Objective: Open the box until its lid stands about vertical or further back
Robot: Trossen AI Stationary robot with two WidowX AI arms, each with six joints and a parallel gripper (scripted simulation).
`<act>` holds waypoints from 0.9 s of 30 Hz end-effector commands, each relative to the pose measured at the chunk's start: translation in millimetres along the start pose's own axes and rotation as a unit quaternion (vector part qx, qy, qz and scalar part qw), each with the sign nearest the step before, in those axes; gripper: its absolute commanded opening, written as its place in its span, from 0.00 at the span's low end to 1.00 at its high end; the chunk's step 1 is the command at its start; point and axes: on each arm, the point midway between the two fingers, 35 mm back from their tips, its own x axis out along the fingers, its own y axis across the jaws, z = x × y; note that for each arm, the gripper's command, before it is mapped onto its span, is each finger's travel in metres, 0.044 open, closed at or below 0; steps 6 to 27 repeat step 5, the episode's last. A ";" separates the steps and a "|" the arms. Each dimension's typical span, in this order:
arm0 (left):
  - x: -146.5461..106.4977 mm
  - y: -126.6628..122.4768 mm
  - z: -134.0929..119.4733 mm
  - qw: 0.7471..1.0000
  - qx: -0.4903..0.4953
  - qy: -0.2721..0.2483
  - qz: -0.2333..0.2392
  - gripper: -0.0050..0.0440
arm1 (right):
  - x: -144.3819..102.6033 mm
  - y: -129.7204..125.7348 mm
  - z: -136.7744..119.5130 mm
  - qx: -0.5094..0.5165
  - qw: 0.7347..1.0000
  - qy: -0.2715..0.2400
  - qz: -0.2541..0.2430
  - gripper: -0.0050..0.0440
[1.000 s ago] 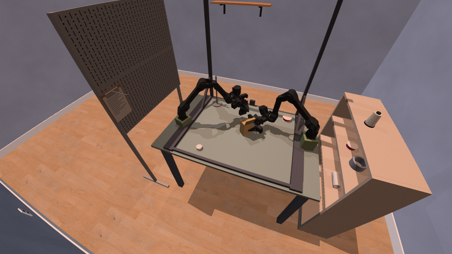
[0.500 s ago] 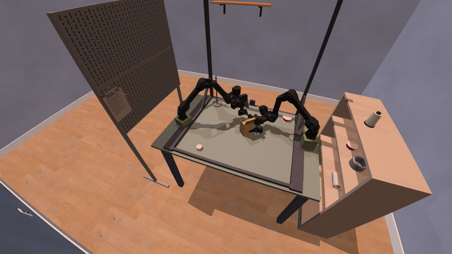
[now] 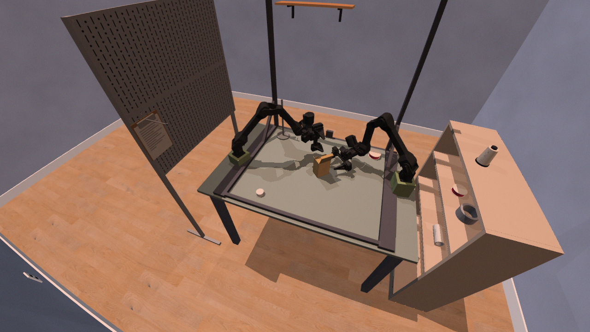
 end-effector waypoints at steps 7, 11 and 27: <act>-8.4 -4.9 41.4 1.000 -0.014 -0.005 -0.004 1.00 | -0.2 15.3 -0.1 0.015 1.000 -0.001 0.004 1.00; -8.4 -4.9 41.4 1.000 -0.014 -0.005 -0.004 1.00 | -0.2 15.3 -0.1 0.015 1.000 -0.001 0.004 1.00; -8.4 -4.9 41.4 1.000 -0.014 -0.005 -0.004 1.00 | -0.2 15.3 -0.1 0.015 1.000 -0.001 0.004 1.00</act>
